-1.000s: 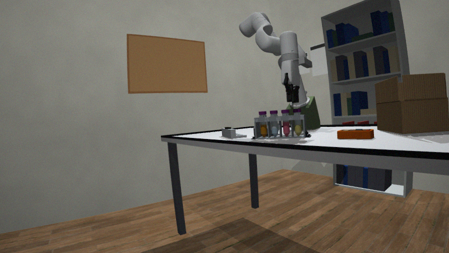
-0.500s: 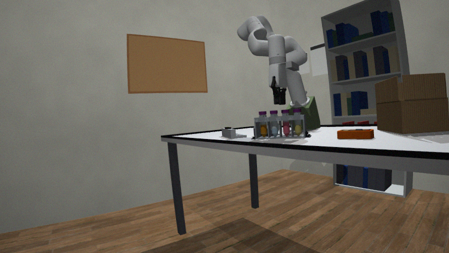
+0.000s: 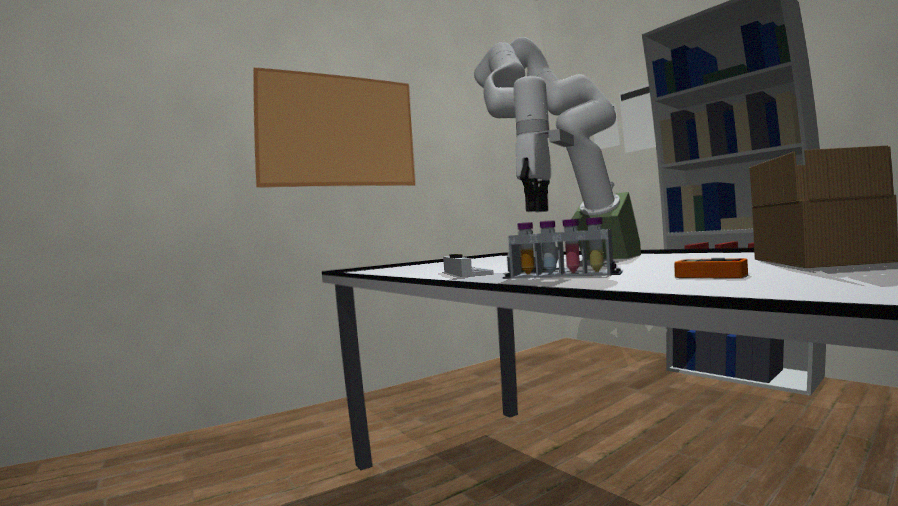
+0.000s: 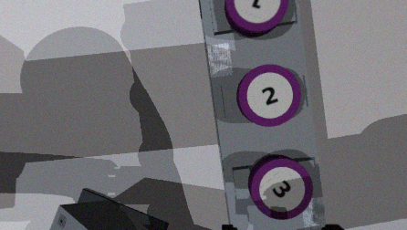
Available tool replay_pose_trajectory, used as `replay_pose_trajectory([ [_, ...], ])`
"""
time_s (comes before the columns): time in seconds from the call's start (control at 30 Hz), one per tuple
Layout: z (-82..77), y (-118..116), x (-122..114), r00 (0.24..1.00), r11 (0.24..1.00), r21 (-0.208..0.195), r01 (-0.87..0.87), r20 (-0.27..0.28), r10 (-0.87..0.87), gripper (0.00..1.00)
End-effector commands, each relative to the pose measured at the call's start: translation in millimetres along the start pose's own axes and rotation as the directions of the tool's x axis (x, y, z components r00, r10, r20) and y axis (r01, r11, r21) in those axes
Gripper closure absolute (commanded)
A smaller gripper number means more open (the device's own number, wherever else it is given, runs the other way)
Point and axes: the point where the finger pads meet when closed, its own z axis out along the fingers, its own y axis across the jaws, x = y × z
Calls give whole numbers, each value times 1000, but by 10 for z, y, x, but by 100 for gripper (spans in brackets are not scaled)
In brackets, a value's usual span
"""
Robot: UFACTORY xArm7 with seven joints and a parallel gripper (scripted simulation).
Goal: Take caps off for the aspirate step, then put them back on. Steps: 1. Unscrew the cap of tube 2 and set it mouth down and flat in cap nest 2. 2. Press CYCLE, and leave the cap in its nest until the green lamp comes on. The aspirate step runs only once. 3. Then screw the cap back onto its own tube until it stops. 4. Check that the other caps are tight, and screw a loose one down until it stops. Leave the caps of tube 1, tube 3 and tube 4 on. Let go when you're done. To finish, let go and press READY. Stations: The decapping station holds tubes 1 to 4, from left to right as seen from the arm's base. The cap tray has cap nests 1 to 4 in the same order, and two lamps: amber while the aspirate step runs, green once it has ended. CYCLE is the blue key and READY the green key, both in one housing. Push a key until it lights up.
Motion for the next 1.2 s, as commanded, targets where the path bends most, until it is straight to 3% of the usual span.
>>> replay_pose_trajectory([
  [0.0, -15, -46, -181, 1000, 1000, 2, 20, -4, -20, 54],
  [0.73, -66, -479, -1012, 991, 992, -12, 128, -29, -129, 54],
  [1.17, -66, -479, -1012, 991, 992, -12, 128, -29, -129, 54],
])
